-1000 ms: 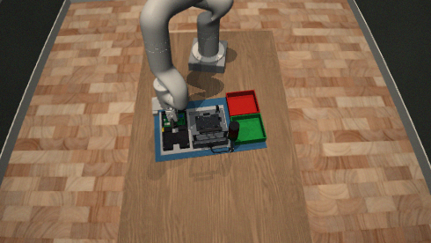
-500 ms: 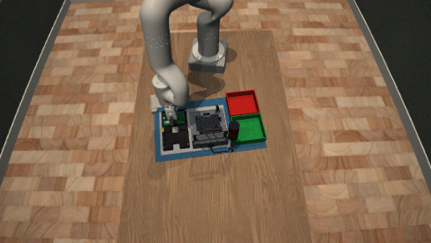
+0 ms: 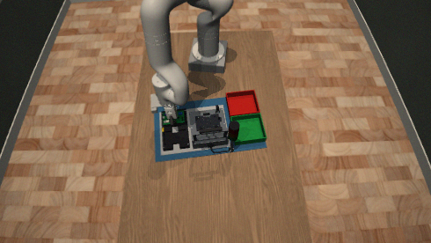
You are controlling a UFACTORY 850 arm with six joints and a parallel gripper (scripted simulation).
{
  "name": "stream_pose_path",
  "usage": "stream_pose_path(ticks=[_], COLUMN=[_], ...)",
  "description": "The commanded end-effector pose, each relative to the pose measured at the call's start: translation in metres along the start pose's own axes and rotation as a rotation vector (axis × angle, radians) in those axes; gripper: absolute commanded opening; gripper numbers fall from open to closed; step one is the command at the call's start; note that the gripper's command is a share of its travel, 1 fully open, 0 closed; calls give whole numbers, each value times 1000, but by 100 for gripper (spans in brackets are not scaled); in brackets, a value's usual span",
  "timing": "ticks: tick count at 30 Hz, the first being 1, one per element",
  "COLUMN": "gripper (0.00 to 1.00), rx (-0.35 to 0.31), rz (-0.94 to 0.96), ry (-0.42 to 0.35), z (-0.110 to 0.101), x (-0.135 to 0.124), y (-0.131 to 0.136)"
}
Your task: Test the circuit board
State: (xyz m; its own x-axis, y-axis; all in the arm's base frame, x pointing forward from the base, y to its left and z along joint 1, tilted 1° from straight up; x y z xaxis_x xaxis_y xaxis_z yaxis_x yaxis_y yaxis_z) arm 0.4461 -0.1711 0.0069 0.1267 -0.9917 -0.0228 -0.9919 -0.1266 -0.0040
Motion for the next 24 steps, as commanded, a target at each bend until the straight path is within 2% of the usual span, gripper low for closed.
stream_pose_path(ticks=[1,14,24], gripper=[79,79,79], rx=[1,1,1], rz=[0,0,0], ry=[1,1,1], z=[-6,-60,-68], x=[0,0,0], y=[-1,-1,-1])
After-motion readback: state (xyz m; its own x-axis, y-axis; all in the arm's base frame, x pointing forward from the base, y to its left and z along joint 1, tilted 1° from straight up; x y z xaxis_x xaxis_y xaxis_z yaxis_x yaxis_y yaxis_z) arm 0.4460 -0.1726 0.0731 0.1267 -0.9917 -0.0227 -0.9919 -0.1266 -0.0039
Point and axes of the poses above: the point where the finger pads meet when closed, its own z axis out along the fingers, its own y axis across the jaws, x = y × z, the point moved 2 cm from there along -z, back along the fingers, and after that the axes turned 1 degree about z, right-handed, at the moved point
